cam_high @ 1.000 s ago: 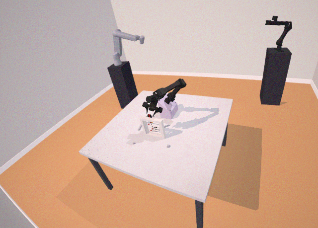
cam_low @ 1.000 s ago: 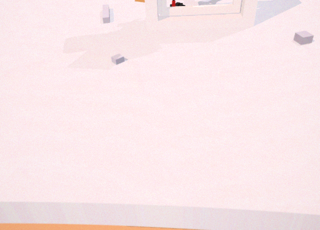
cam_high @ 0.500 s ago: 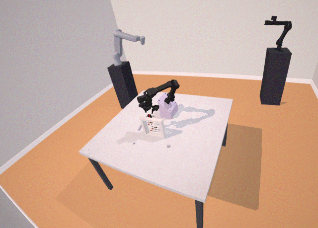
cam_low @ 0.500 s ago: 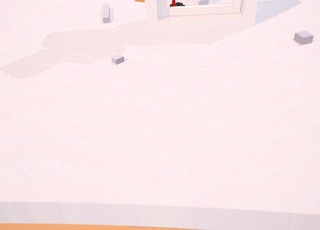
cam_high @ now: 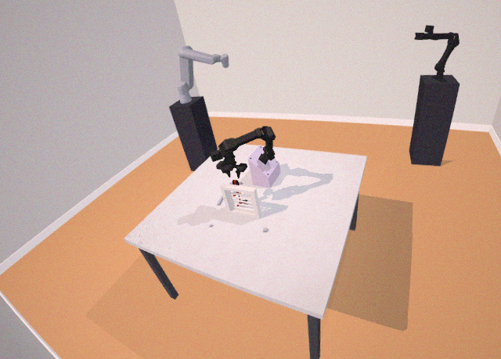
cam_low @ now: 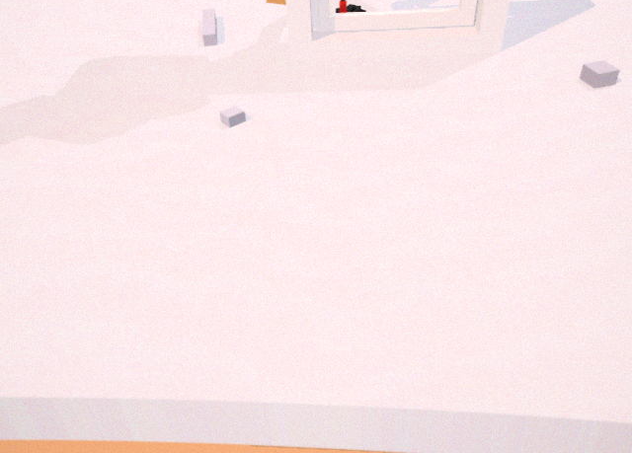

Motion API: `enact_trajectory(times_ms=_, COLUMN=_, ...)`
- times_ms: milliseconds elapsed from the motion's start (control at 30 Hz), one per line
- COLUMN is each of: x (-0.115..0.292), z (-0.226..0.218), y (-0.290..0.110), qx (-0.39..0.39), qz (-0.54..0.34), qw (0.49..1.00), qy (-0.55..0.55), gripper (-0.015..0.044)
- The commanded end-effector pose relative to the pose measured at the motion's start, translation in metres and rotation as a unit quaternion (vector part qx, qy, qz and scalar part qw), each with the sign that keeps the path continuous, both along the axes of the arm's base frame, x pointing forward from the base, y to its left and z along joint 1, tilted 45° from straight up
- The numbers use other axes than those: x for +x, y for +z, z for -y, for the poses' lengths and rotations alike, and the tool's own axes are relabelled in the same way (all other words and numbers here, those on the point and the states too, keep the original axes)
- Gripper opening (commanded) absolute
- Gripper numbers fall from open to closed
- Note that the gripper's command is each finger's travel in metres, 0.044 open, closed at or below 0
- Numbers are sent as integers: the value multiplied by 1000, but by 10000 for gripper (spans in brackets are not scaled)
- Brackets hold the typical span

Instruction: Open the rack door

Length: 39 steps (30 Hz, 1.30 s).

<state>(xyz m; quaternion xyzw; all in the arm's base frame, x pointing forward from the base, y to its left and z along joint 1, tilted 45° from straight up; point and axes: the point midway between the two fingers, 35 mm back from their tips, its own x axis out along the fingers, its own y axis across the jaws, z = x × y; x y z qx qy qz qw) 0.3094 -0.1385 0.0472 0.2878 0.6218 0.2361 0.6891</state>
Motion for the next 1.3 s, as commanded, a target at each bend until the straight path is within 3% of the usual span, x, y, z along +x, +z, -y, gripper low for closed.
enact_trajectory(times_ms=0, x=2, z=-5, y=-6, qx=4, qz=-1, qw=1000, qy=2, gripper=288)
enact_trajectory(times_ms=1267, x=8, z=-48, y=-48, qx=5, qz=0, qw=1000, qy=2, gripper=288)
